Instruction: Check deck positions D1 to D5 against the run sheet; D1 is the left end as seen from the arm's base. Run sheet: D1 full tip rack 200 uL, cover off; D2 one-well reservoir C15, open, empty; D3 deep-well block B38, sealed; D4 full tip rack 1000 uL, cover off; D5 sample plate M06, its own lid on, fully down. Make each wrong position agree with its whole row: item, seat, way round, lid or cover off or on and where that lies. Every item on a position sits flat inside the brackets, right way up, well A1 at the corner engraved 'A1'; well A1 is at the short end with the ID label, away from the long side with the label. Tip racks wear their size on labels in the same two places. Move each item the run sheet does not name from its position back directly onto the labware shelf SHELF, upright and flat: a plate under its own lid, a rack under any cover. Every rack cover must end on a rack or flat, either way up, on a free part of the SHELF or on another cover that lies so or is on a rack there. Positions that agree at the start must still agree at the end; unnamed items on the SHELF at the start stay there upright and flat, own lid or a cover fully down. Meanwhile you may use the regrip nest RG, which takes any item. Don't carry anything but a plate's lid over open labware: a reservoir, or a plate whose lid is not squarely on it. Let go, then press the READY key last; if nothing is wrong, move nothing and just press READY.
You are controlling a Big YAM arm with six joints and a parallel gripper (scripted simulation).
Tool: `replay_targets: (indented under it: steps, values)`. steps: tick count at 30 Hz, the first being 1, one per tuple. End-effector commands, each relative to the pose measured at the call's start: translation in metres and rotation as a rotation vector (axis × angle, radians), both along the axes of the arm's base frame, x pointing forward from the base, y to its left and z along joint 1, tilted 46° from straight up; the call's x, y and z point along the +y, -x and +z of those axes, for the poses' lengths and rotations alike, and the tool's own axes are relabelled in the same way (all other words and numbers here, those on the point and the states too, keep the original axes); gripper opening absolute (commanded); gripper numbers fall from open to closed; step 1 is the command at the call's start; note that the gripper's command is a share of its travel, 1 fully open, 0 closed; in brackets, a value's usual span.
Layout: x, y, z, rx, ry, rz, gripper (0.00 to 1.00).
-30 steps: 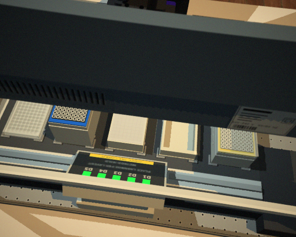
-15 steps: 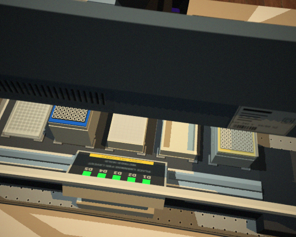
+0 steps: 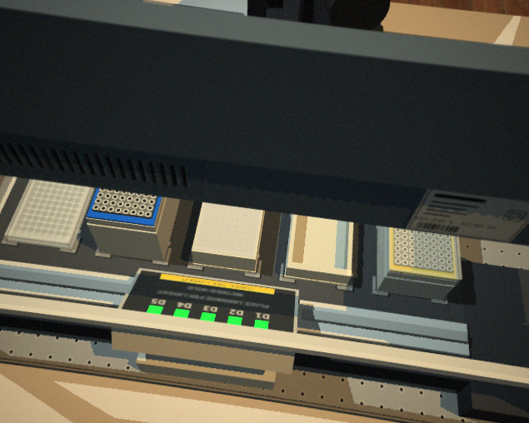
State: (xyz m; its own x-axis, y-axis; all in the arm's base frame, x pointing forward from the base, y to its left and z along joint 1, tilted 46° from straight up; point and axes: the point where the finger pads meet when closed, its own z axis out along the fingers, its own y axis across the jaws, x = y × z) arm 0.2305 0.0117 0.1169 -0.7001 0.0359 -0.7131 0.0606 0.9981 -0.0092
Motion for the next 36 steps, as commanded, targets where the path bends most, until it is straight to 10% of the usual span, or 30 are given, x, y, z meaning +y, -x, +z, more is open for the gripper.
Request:
replay_targets:
  steps: [1, 36]
  values:
    - [0.007, -0.009, 0.02, -0.049, -0.076, -0.069, 1.0]
    - [0.172, -0.029, 0.025, -0.035, -0.1, -0.064, 1.0]
